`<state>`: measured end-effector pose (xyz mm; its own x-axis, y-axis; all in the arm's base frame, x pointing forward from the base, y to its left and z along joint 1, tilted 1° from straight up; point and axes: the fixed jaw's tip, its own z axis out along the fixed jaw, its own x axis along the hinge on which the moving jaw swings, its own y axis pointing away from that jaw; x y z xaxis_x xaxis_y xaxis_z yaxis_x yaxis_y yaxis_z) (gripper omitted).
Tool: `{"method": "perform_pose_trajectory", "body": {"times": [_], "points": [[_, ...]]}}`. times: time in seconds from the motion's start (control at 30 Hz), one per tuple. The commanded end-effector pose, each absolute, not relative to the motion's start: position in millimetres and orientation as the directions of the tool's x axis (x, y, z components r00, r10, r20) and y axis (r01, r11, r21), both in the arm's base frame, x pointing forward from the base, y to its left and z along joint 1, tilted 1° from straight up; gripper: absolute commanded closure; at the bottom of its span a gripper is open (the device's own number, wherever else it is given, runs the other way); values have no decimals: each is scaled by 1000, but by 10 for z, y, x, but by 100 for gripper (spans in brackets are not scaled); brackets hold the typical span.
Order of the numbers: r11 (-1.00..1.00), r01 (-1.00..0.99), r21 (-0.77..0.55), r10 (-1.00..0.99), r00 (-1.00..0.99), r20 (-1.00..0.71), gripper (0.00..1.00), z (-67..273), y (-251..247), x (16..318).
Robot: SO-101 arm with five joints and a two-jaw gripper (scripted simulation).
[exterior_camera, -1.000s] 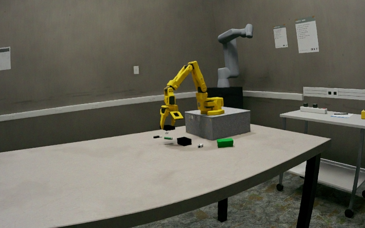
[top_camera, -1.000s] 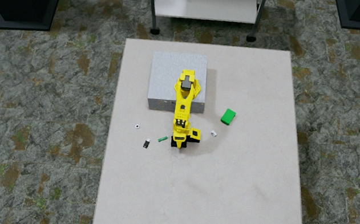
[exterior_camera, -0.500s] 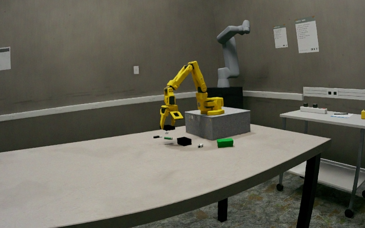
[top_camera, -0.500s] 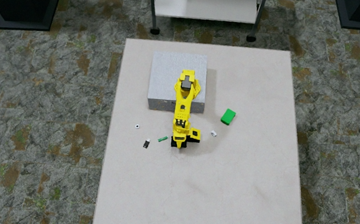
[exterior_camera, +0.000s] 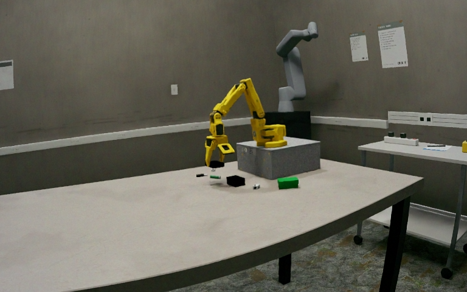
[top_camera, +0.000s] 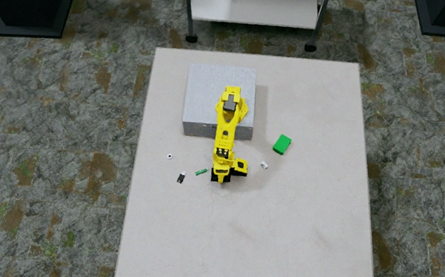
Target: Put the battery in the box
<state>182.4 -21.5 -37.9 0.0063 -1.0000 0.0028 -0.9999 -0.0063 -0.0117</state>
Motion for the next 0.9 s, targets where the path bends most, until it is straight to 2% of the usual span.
{"method": "perform_pose_trajectory", "body": {"times": [0.0,0.87], "points": [[-6,-1000,-8,-1000,6,1,76,-406,-232,1826],[-6,-1000,-8,-1000,6,1,76,-408,-235,1855]]}}
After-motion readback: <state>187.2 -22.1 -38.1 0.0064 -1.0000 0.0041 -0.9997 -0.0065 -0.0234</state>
